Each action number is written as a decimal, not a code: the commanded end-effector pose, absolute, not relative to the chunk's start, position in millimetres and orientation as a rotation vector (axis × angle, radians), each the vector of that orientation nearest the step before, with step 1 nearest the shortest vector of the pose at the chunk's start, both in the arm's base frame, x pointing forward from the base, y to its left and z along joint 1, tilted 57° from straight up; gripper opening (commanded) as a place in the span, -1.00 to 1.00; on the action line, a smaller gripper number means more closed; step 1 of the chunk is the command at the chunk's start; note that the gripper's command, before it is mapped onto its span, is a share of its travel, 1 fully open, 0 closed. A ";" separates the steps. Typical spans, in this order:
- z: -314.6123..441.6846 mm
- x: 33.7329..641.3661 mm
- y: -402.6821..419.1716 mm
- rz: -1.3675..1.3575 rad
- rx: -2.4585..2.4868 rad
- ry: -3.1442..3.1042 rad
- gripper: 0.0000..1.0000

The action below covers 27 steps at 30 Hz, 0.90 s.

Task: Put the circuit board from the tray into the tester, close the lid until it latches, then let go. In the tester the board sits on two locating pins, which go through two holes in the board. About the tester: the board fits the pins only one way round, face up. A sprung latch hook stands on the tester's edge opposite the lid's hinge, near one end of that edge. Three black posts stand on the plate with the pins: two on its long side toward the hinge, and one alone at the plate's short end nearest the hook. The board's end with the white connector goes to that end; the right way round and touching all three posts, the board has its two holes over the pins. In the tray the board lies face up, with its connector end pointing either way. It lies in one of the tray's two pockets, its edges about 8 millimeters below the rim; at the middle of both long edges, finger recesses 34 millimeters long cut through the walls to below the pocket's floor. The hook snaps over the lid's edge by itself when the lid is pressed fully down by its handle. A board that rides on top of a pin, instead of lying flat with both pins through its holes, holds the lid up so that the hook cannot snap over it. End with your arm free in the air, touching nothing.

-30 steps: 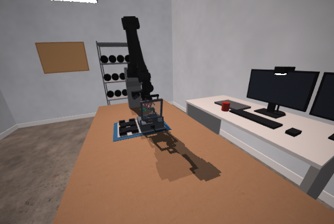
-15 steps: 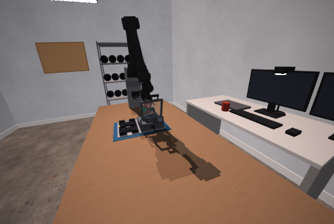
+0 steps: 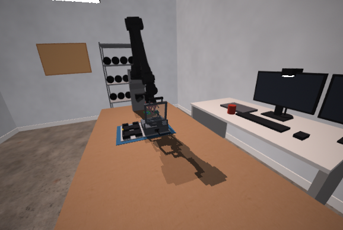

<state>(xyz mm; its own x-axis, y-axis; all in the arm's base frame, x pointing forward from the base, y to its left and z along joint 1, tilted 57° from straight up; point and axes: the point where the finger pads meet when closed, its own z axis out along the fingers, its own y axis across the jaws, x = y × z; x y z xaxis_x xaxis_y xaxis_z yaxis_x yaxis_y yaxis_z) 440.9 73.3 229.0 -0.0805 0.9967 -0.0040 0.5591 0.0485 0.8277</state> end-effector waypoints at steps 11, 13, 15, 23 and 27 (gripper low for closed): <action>247.5 437.0 80.0 0.955 1.547 1.676 0.45; 247.5 437.0 80.0 0.953 1.543 1.678 0.45; 247.5 437.0 80.0 0.952 1.541 1.680 0.45; 247.6 437.0 80.0 0.951 1.538 1.682 0.45; 247.6 437.0 80.1 0.951 1.537 1.682 0.45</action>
<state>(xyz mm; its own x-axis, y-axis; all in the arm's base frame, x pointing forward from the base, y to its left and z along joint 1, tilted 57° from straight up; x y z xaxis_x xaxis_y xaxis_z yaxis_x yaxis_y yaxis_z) 440.9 73.2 229.0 -0.0802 0.9968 -0.0042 0.5591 0.0485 0.8277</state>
